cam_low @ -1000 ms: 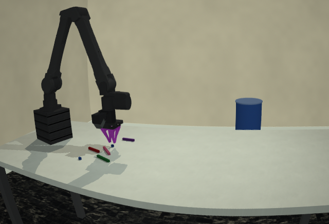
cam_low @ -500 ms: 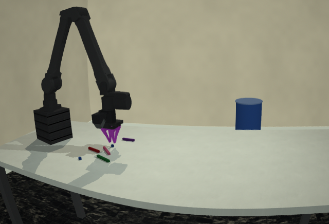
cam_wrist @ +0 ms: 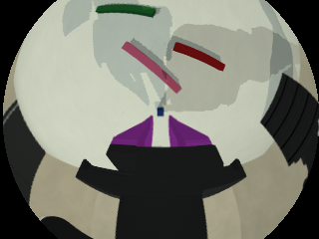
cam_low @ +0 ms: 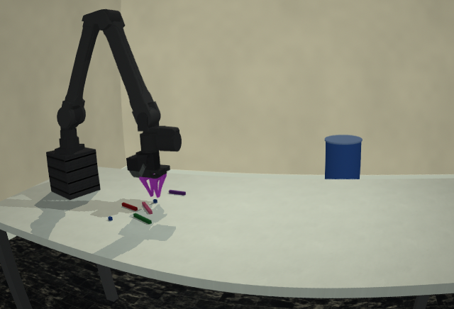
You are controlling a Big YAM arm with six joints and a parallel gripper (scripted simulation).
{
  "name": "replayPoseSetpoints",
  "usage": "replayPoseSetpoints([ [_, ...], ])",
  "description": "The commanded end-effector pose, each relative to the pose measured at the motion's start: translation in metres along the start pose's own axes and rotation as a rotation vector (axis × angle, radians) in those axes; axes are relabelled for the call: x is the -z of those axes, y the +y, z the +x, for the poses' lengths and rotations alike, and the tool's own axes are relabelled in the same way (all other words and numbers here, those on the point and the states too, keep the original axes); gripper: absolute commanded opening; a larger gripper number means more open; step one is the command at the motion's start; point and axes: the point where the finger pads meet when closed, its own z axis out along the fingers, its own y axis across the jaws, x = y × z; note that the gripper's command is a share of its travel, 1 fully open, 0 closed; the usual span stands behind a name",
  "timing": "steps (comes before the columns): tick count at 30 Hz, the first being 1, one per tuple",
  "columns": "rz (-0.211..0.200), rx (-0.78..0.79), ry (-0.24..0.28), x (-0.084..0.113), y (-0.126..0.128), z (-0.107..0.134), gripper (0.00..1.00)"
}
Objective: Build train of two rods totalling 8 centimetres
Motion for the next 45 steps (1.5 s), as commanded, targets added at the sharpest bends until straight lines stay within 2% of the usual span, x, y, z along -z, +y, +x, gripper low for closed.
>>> replayPoseSetpoints([
  [1,-0.033,0.001,-0.002,0.0040,0.0151,0.0031,0.23],
  [45,-0.034,0.001,-0.002,0.0039,0.0189,0.0025,0.23],
])
